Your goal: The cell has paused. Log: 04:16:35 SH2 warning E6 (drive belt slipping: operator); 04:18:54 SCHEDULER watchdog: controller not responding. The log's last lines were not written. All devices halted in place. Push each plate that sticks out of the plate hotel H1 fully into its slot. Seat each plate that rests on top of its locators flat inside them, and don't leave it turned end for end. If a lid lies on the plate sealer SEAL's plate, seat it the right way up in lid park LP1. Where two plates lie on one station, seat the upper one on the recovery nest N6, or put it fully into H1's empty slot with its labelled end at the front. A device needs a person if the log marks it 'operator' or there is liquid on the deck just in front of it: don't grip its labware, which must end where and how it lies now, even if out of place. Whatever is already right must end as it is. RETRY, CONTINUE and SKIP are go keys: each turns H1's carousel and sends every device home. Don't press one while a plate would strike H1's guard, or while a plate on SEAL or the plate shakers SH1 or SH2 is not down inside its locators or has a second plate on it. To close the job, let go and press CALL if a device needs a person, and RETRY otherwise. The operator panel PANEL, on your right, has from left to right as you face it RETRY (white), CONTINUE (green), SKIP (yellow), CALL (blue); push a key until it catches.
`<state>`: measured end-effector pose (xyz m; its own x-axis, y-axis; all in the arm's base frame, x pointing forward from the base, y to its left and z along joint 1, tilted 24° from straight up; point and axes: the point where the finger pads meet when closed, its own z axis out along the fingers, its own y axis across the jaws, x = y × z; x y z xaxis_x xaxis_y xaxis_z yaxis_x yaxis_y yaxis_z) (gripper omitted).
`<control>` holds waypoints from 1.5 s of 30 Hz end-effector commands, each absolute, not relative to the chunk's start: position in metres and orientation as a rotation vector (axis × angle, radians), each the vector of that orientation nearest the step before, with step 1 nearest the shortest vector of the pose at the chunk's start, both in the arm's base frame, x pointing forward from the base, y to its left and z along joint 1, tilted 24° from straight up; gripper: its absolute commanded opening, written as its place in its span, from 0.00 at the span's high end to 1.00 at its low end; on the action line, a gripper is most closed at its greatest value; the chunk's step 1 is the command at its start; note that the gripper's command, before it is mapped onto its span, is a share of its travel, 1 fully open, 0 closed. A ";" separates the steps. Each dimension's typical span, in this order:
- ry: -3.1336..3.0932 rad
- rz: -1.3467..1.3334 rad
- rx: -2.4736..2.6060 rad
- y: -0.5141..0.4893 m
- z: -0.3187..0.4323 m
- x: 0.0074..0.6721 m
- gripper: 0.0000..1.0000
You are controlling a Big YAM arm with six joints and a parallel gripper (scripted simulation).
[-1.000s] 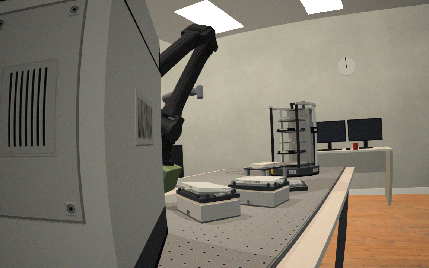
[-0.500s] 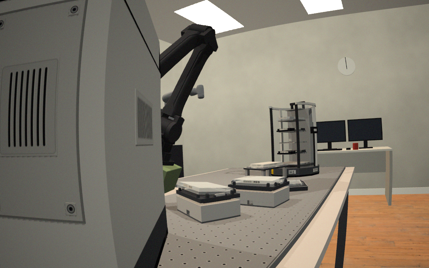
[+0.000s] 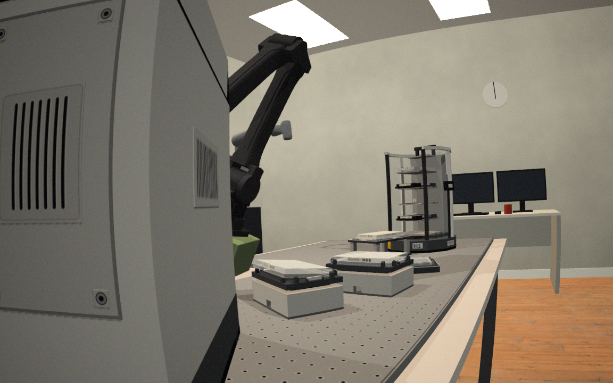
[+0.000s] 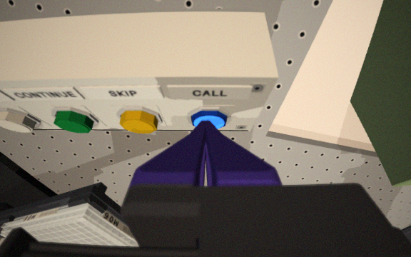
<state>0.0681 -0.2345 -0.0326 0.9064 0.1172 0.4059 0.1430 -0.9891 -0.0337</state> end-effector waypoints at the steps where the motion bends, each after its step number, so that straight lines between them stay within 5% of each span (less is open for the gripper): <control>1: -0.214 -0.631 -3.016 -0.245 -0.029 0.068 1.00; 45: -0.215 -0.628 -3.032 -0.260 0.033 0.038 1.00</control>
